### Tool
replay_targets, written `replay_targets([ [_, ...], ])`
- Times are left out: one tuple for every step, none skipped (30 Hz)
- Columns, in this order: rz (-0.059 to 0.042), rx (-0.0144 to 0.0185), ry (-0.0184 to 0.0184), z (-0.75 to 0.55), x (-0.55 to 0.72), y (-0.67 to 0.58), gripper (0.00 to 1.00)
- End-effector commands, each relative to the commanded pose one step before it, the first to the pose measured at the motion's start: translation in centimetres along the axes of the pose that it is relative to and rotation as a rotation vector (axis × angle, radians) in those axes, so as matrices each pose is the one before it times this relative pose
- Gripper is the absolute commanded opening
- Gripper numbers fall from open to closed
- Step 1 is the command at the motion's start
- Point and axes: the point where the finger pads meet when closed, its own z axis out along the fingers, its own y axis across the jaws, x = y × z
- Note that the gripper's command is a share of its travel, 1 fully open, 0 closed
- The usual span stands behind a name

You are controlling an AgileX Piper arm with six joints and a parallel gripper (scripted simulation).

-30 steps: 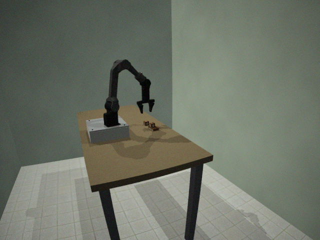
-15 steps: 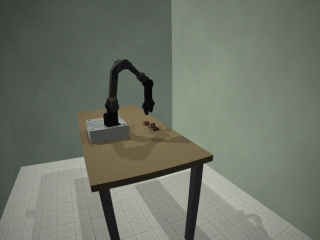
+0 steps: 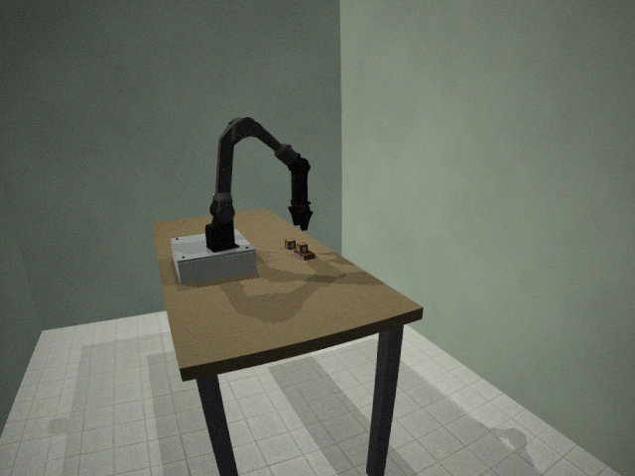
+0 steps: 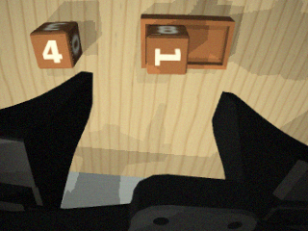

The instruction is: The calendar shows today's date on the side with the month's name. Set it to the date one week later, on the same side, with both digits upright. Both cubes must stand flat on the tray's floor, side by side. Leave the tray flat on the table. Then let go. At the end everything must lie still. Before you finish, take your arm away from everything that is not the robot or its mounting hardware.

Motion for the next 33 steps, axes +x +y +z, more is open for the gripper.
replay_targets([
  [-0.0512, -0.0052, -0.00428, -0.103, -0.045, -0.288, 1.0],
  [-0.026, 0.00002, -0.00001, -0.001, 0.005, -0.151, 1.0],
  [-0.0214, 0.00003, -0.00001, -0.001, 0.008, -0.125, 1.0],
  [-0.0172, 0.00029, 0.0, -0.001, 0.008, -0.105, 1.0],
  [0.0, 0.0, 0.0, 0.0, 0.0, 0.0, 1.0],
  [0.0, 0.0, 0.0, 0.0, 0.0, 0.0, 1.0],
  [-0.0133, 0.00025, 0.00002, 0.001, 0.002, -0.072, 1.0],
  [-0.0089, 0.00016, -0.00001, -0.002, 0.012, -0.063, 1.0],
  [-0.0061, 0.00008, 0.00002, 0.0, 0.005, -0.028, 1.0],
  [-0.0034, 0.0, 0.00002, 0.001, -0.001, -0.009, 1.0],
  [-0.0014, 0.0, -0.00002, 0.0, -0.001, -0.001, 1.0],
  [0.0007, 0.0, 0.0, 0.0, 0.0, 0.001, 1.0],
  [0.0003, 0.00001, 0.00001, 0.0, 0.0, 0.0, 0.62],
  [0.0, 0.00001, 0.0, 0.0, 0.0, 0.0, 0.62],
  [0.0, 0.0, 0.0, 0.0, 0.0, 0.0, 0.62],
  [0.0, 0.0, 0.0, 0.0, 0.0, 0.0, 0.62],
  [0.0, 0.0, 0.0, 0.0, 0.0, 0.0, 0.62],
  [0.0, 0.0, 0.0, 0.0, 0.0, 0.0, 0.62],
  [0.0, 0.0, 0.0, 0.0, 0.0, 0.0, 0.62],
  [0.0, 0.0, 0.0, 0.0, 0.0, 0.0, 0.62],
  [0.0, 0.0, 0.0, 0.0, 0.0, 0.0, 0.62],
  [0.0, 0.0, 0.0, 0.0, 0.0, 0.0, 0.62],
  [0.0, 0.0, 0.0, 0.0, 0.0, 0.0, 0.62],
  [0.0, 0.0, 0.0, 0.0, 0.0, 0.0, 0.62],
  [0.0, 0.0, 0.0, 0.0, 0.0, 0.0, 0.62],
  [0.0, 0.0, 0.0, 0.0, 0.0, 0.0, 0.62],
  [0.0, 0.0, 0.0, 0.0, 0.0, 0.0, 0.62],
  [0.0, 0.0, 0.0, 0.0, 0.0, 0.0, 0.62],
  [0.0, 0.0, 0.0, 0.0, 0.0, 0.0, 0.62],
  [0.0, 0.0, 0.0, 0.0, 0.0, 0.0, 0.62],
  [0.0, 0.0, 0.0, 0.0, 0.0, 0.0, 0.62],
  [0.0, 0.0, 0.0, 0.0, 0.0, 0.0, 0.62],
  [0.0, 0.0, 0.0, 0.0, 0.0, 0.0, 0.62],
])
